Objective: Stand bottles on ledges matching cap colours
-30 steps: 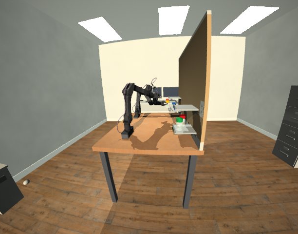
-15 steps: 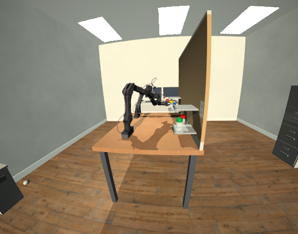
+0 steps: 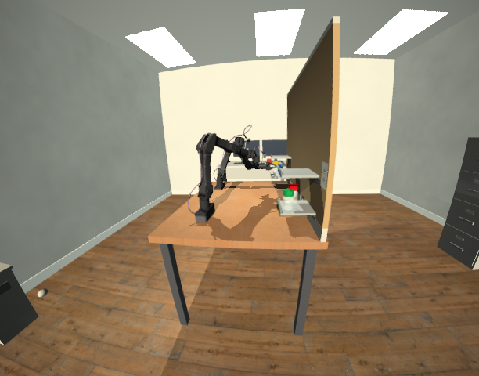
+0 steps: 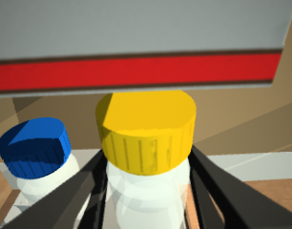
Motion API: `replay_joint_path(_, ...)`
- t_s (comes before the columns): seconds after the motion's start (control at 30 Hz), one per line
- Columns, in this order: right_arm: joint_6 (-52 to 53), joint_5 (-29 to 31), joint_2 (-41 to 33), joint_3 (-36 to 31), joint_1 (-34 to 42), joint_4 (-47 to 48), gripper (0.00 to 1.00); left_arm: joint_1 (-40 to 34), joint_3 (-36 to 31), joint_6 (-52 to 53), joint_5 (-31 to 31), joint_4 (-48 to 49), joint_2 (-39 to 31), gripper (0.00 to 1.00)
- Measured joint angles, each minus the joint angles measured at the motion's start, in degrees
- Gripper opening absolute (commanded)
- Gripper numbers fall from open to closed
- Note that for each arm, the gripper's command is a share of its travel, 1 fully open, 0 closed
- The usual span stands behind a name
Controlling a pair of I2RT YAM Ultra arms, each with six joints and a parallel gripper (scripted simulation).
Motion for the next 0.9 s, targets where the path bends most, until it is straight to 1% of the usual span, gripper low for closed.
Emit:
replay_joint_path(0.63,0.00,0.00,0.00,0.00,0.00,0.00,0.89,0.96,0.00,0.00,0.28,-0.07,0.57,0.51)
replay_joint_path(0.9,0.00,0.00,0.00,0.00,0.00,0.00,0.89,0.96,-0.68,0.00,0.28,3.91,3.17,0.51)
